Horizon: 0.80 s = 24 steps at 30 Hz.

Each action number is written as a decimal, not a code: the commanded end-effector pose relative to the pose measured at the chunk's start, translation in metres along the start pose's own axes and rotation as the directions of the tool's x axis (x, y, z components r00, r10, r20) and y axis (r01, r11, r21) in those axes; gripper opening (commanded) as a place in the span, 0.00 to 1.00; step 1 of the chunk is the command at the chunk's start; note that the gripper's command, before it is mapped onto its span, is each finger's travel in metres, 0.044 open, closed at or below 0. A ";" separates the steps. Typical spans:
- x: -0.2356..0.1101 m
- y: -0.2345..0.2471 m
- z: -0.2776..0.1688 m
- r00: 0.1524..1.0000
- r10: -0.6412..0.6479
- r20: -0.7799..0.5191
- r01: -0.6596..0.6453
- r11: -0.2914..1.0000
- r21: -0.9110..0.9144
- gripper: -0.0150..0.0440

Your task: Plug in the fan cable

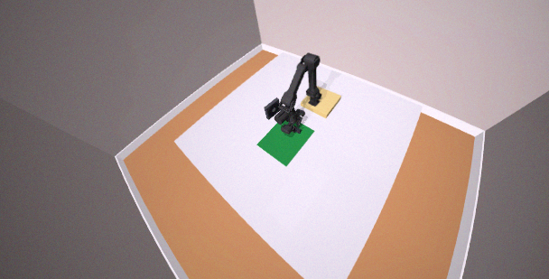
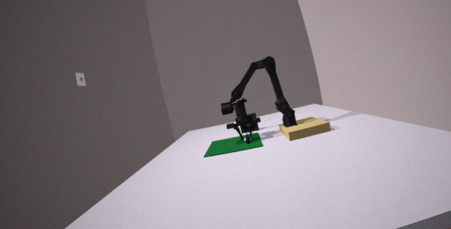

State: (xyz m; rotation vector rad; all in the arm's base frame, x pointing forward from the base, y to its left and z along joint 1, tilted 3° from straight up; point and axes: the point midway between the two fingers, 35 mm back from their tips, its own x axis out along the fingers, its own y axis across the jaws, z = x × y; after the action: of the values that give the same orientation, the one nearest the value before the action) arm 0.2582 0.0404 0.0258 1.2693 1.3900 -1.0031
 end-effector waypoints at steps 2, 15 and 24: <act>0.000 0.000 0.000 1.000 0.001 0.000 -0.001 1.000 0.000 0.58; 0.000 0.000 0.000 1.000 0.001 0.000 -0.001 1.000 0.000 0.43; -0.013 0.002 -0.003 1.000 0.000 0.000 0.000 1.000 -0.001 0.25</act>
State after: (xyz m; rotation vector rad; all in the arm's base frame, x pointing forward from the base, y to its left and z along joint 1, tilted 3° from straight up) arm 0.2556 0.0407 0.0300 1.2625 1.4021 -1.0145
